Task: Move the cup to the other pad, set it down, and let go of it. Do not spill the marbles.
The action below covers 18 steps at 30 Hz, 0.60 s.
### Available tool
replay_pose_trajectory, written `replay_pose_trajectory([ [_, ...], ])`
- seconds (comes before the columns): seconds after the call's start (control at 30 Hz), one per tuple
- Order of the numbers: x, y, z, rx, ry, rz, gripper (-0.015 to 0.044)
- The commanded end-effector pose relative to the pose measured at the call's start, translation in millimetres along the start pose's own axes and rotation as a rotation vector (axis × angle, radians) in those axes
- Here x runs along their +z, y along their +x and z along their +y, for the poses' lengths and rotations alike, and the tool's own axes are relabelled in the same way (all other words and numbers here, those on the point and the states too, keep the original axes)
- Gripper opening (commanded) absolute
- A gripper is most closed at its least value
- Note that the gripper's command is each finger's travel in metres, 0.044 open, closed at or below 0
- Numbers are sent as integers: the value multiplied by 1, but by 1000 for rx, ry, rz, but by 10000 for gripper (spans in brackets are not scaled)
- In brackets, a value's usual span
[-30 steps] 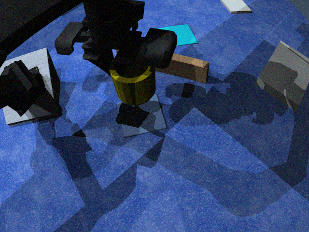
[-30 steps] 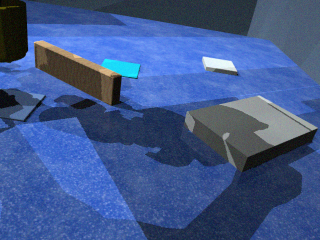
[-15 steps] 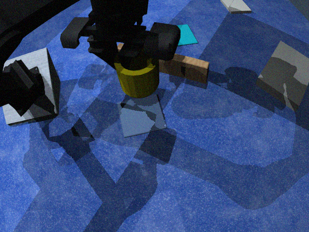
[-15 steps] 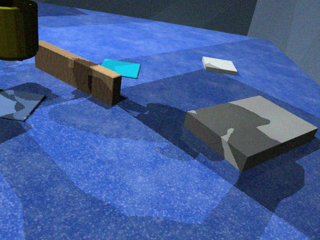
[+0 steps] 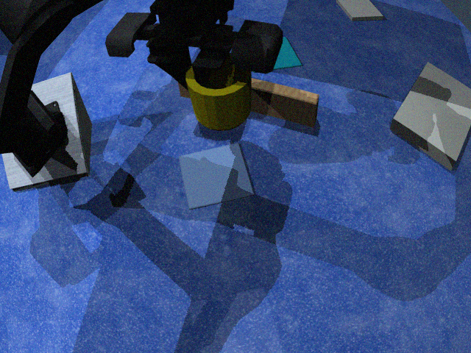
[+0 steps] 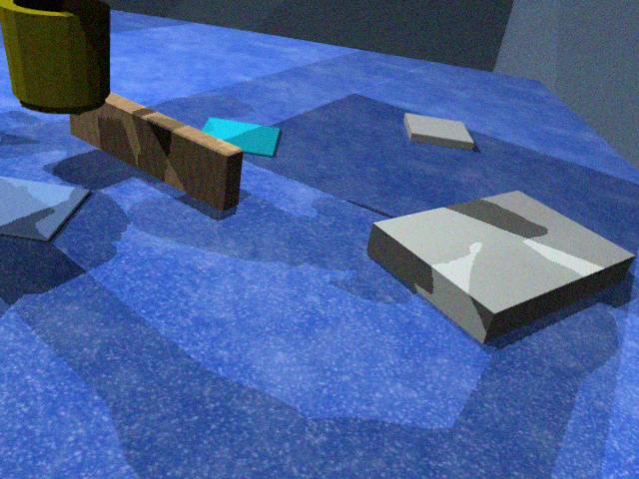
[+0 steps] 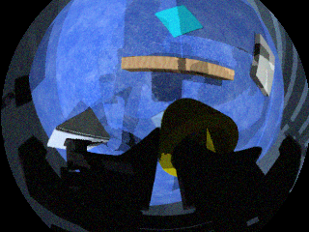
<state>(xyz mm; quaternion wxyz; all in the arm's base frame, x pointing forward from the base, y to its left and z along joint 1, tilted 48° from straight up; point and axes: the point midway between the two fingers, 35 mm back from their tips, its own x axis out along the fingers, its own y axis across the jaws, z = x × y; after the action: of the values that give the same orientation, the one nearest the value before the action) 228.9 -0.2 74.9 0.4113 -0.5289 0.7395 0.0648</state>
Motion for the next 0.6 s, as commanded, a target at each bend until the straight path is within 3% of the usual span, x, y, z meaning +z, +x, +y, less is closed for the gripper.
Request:
replay_pose_trajectory([
  [0.0,8,-1,-1,0,4,-7,0],
  [0.57,40,-2,-3,0,5,-8,0],
])
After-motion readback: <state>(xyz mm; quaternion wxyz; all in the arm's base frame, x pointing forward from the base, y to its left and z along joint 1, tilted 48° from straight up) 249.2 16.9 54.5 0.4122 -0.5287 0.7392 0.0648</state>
